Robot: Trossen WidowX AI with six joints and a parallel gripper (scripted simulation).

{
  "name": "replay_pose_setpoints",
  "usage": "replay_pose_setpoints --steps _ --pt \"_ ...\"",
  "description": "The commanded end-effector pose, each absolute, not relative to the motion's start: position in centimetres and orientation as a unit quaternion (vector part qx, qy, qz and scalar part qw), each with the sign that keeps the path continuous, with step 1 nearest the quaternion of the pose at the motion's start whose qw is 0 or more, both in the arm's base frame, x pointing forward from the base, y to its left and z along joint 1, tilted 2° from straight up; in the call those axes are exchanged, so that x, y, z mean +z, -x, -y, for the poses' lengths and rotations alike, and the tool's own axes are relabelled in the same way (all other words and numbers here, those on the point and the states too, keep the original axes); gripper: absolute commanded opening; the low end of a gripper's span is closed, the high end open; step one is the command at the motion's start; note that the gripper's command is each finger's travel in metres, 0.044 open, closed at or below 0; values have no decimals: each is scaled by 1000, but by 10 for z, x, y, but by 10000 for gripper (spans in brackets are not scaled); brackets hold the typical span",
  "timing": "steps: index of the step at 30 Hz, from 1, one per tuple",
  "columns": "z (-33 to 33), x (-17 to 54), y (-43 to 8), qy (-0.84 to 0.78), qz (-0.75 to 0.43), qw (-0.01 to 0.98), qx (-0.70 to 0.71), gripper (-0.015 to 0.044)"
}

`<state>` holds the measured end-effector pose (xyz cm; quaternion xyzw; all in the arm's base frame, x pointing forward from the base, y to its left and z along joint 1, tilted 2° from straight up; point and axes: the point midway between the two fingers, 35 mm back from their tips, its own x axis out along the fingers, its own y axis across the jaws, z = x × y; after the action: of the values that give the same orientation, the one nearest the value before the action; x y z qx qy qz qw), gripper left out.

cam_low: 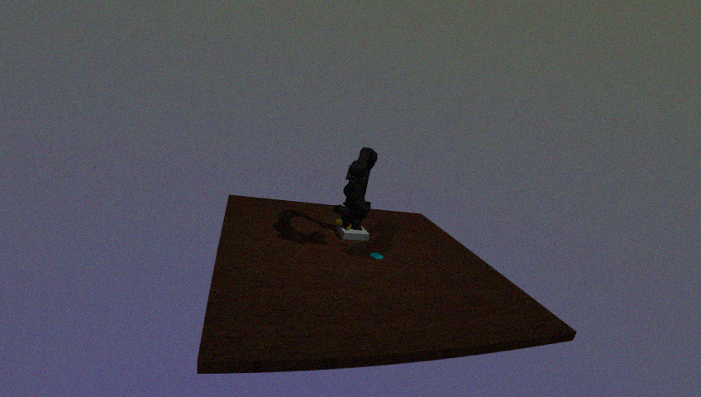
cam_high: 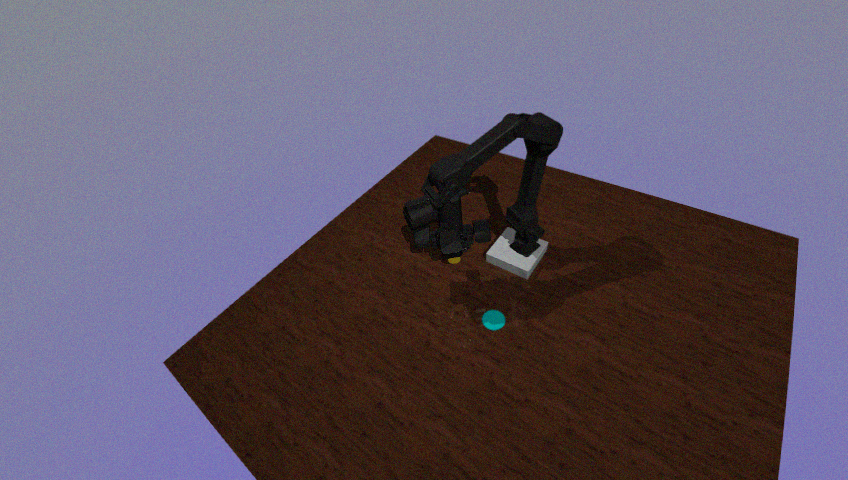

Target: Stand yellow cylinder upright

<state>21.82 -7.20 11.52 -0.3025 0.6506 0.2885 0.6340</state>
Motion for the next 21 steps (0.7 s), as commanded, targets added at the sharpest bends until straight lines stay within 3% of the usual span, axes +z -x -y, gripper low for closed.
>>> replay_pose_setpoints --steps 1,21 --pt "71 125 -218 302 -649 637 287 105" --pt "27 131 -235 313 -641 633 301 105"
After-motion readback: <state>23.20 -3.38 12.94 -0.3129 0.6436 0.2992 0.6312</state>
